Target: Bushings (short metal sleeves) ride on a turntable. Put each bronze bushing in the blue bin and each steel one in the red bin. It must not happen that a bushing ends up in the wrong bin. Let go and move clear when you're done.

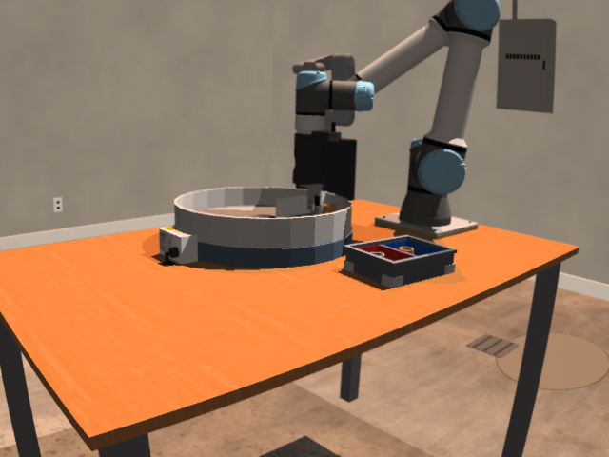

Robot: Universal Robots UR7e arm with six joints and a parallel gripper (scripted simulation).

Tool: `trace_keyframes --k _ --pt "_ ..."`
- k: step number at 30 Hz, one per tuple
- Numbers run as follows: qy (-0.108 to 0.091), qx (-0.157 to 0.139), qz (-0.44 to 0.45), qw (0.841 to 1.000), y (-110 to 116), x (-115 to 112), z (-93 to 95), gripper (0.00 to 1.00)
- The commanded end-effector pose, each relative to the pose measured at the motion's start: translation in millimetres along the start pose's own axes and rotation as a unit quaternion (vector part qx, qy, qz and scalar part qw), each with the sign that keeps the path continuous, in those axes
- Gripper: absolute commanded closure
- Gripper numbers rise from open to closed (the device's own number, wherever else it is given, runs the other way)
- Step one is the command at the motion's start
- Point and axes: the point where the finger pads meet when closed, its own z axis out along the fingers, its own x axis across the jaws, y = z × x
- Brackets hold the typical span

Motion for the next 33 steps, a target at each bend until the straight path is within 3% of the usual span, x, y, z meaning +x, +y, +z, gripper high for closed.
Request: trace_keyframes --k 1,16,17,33 --pt "0.001 0.0 0.0 1.0 0.3 0.4 1.8 0.6" --pt "0.001 0.0 0.0 1.0 0.3 0.4 8.6 0.6" --pt "0.001 0.0 0.0 1.0 0.3 0.4 8.5 1.0" --pt "0.001 0.0 0.0 1.0 0.3 0.4 8.5 1.0"
